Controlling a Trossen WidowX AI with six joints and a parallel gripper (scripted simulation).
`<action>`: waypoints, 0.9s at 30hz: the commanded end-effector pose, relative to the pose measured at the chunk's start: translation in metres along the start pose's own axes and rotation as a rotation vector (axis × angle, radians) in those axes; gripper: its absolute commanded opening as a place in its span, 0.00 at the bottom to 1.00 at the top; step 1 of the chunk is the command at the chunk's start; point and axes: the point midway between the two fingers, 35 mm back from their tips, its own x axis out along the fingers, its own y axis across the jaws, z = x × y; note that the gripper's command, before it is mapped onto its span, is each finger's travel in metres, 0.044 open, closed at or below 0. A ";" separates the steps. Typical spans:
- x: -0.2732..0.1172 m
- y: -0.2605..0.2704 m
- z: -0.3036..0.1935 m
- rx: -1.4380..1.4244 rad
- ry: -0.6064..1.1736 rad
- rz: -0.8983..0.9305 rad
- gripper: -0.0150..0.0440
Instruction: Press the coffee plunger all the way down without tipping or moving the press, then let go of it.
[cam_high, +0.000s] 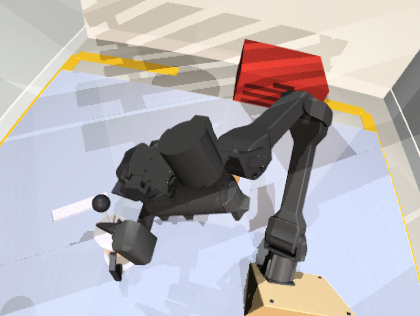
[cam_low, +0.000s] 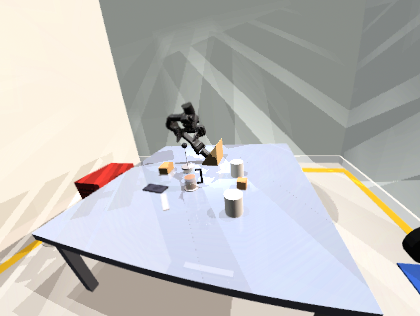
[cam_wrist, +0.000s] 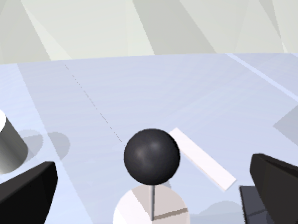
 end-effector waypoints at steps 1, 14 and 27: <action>0.008 0.001 -0.001 -0.008 0.002 0.002 1.00; 0.027 0.000 -0.002 -0.009 -0.002 -0.001 1.00; 0.027 0.000 -0.002 -0.009 -0.002 -0.001 0.47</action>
